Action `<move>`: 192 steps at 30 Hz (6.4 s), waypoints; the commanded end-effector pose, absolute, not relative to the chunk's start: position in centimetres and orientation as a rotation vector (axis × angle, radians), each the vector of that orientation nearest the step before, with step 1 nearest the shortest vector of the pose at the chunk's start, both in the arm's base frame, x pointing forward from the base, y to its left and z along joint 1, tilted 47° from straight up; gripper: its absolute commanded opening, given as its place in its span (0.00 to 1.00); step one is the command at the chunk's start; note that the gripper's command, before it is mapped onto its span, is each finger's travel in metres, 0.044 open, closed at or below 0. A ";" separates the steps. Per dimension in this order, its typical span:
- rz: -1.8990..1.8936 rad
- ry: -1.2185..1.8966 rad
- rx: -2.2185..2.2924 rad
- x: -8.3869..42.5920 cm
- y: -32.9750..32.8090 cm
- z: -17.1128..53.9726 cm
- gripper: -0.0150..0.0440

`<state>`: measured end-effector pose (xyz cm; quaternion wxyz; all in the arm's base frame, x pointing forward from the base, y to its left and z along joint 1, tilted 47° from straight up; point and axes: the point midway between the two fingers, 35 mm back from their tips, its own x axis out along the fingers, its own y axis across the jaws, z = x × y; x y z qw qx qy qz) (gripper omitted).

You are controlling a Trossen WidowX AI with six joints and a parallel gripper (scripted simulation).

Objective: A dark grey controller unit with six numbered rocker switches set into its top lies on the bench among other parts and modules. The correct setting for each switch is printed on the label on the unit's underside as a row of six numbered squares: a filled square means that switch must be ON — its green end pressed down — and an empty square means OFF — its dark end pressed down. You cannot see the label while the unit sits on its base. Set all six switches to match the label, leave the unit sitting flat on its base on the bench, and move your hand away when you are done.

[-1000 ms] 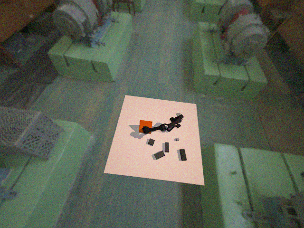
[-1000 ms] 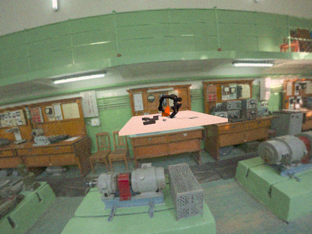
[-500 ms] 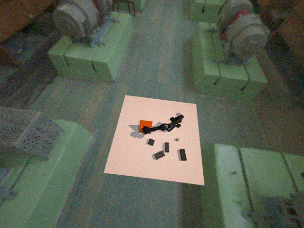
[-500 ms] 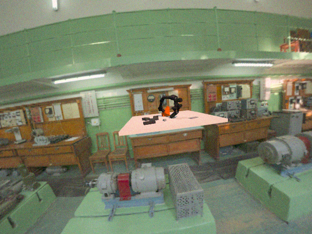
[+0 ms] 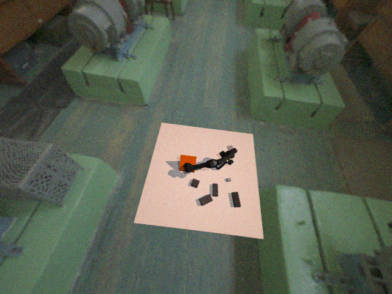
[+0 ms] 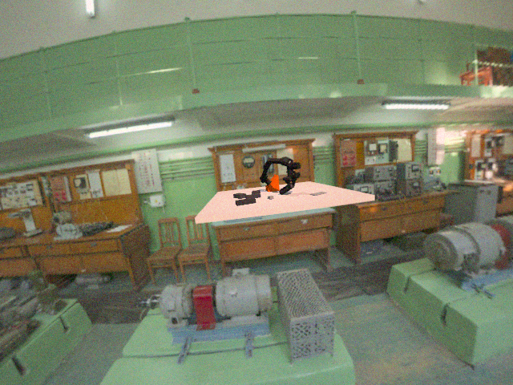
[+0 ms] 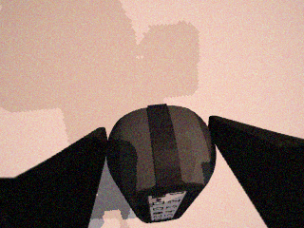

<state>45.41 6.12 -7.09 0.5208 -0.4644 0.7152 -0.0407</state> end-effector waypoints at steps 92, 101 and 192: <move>-0.102 1.739 -1.111 43.3 3.0 -7.7 1.00; -0.101 1.740 -1.111 41.9 3.0 -6.2 1.00; -0.339 1.610 -0.889 46.0 7.3 -6.7 1.00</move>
